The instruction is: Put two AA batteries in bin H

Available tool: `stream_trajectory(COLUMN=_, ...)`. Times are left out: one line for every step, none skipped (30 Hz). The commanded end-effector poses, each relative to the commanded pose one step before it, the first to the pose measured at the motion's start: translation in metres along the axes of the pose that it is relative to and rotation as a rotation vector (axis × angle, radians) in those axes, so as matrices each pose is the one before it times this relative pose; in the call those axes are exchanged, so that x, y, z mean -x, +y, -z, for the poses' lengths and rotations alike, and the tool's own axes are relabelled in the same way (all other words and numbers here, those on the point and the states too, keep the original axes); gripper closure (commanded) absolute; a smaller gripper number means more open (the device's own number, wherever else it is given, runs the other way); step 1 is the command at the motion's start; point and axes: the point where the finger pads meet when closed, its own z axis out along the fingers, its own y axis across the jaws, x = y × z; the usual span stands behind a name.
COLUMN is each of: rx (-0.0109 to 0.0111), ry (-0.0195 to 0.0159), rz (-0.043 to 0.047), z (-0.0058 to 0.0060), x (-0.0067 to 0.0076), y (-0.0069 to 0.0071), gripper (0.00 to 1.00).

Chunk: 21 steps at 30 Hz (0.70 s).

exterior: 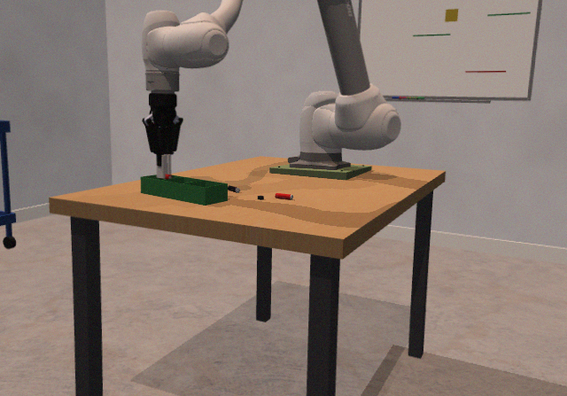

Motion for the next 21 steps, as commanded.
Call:
stream_trajectory(rx=-0.00178, ry=0.00380, rz=-0.00101, z=-0.00933, x=0.00071, y=-0.00107, gripper=0.95)
stream_trajectory(rx=0.00000, ry=0.00000, rz=0.00000, z=-0.00086, x=-0.00003, y=-0.00016, gripper=0.95)
stream_trajectory(rx=0.00000, ry=0.00000, rz=0.00000, z=0.00000, x=-0.00003, y=-0.00016, gripper=0.95)
stream_trajectory(rx=0.00000, ry=0.00000, rz=0.00000, z=0.00000, x=-0.00002, y=-0.00014, gripper=0.95)
stream_trajectory(rx=0.00000, ry=0.00000, rz=0.00000, z=0.00000, x=-0.00002, y=-0.00012, gripper=0.95)
stream_trajectory(rx=0.00000, ry=0.00000, rz=0.00000, z=0.00000, x=-0.00001, y=-0.00011, gripper=0.95)
stream_trajectory(rx=0.00000, ry=0.00000, rz=0.00000, z=0.00000, x=-0.00001, y=-0.00010, gripper=0.95)
stream_trajectory(rx=0.00000, ry=0.00000, rz=0.00000, z=0.00000, x=-0.00001, y=-0.00009, gripper=0.95)
stream_trajectory(rx=0.00000, ry=0.00000, rz=0.00000, z=0.00000, x=-0.00001, y=-0.00009, gripper=0.95)
stream_trajectory(rx=0.00000, ry=0.00000, rz=0.00000, z=0.00000, x=-0.00001, y=-0.00008, gripper=0.95)
stream_trajectory(rx=0.00000, ry=0.00000, rz=0.00000, z=0.00000, x=-0.00001, y=-0.00007, gripper=0.95)
stream_trajectory(rx=0.00000, ry=0.00000, rz=0.00000, z=0.00000, x=0.00000, y=-0.00007, gripper=0.95)
stream_trajectory(rx=0.00000, ry=0.00000, rz=0.00000, z=0.00000, x=0.00000, y=0.00000, gripper=0.95)
stream_trajectory(rx=0.00000, ry=0.00000, rz=0.00000, z=0.00000, x=0.00000, y=0.00000, gripper=0.95)
stream_trajectory(rx=0.00000, ry=0.00000, rz=0.00000, z=0.00000, x=0.00000, y=-0.00005, gripper=0.95)
stream_trajectory(rx=0.00000, ry=0.00000, rz=0.00000, z=0.00000, x=0.00000, y=-0.00004, gripper=0.95)
stream_trajectory(rx=0.00000, ry=0.00000, rz=0.00000, z=0.00000, x=0.00000, y=-0.00004, gripper=0.95)
stream_trajectory(rx=0.00000, ry=0.00000, rz=0.00000, z=0.00000, x=0.00000, y=-0.00003, gripper=0.95)
stream_trajectory(rx=0.00000, ry=0.00000, rz=0.00000, z=0.00000, x=0.00000, y=-0.00003, gripper=0.95)
stream_trajectory(rx=0.00000, ry=0.00000, rz=0.00000, z=0.00000, x=0.00000, y=-0.00003, gripper=0.95)
stream_trajectory(rx=0.00000, ry=0.00000, rz=0.00000, z=0.00000, x=0.00000, y=-0.00002, gripper=0.95)
